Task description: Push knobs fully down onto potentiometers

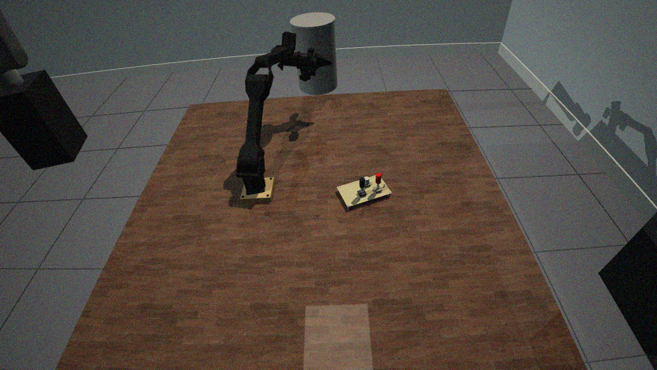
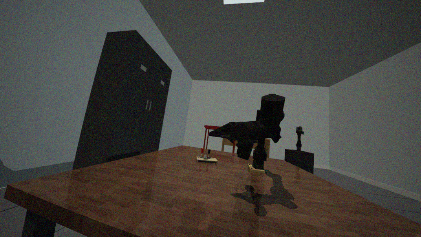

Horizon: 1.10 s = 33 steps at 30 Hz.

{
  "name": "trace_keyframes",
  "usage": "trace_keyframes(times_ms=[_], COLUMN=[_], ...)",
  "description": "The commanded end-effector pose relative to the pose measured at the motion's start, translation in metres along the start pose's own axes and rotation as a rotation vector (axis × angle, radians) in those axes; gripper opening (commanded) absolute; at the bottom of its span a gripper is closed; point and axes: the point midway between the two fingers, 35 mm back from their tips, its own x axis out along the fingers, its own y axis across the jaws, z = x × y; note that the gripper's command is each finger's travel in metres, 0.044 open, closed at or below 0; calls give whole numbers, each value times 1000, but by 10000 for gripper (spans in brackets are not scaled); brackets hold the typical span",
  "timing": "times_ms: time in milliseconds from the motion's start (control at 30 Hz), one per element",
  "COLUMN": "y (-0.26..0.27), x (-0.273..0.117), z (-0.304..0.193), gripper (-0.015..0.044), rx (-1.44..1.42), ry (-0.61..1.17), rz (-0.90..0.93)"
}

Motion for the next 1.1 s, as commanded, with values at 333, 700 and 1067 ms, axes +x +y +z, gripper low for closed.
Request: trace_keyframes(times_ms=[333, 700, 1067], y=[79, 154, 237], x=[91, 144, 176], z=[9, 17, 24], gripper=[0, 0, 0], rx=[105, 241, 426], ry=[-173, -305, -410], rz=[105, 220, 364])
